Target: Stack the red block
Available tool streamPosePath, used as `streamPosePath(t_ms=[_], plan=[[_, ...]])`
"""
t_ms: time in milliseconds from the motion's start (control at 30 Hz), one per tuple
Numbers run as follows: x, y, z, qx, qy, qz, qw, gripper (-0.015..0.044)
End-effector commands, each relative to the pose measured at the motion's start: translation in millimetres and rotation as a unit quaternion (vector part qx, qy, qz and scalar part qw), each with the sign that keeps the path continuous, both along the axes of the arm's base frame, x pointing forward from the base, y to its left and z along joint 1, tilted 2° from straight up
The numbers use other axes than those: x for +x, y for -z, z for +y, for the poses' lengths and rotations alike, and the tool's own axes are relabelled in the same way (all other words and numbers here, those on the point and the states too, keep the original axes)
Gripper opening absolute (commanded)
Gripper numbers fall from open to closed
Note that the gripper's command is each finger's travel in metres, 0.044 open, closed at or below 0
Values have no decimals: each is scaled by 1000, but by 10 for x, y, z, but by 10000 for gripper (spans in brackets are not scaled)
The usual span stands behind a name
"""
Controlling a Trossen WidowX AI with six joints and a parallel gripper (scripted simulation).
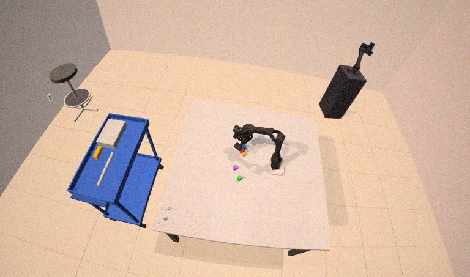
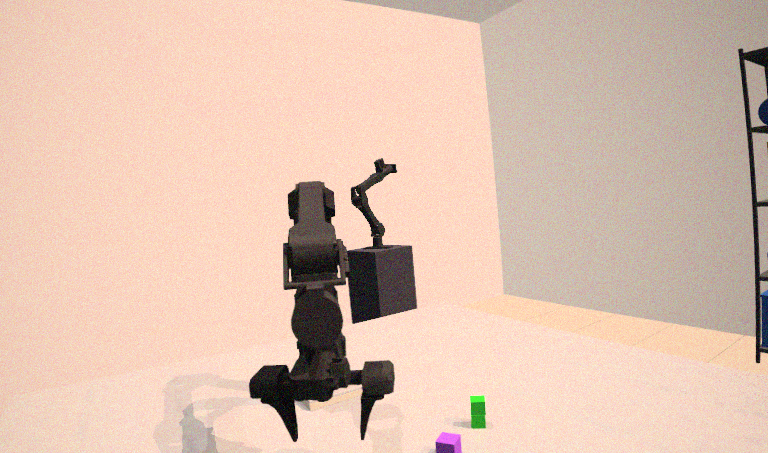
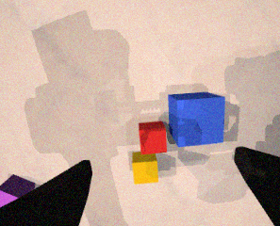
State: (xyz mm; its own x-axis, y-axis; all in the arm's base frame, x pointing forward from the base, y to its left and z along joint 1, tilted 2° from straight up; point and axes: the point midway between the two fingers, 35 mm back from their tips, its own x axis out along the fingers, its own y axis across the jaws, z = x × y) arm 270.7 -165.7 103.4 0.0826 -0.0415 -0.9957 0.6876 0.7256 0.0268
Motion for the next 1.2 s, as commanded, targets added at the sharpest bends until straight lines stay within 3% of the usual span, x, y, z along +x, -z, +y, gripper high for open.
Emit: streamPosePath(t_ms=[0,400,1167], plan=[[-41,-20,60,20,-3,12,1000,440],[-19,357,59,20,-3,12,1000,440],[-2,622,58,20,-3,12,1000,440]])
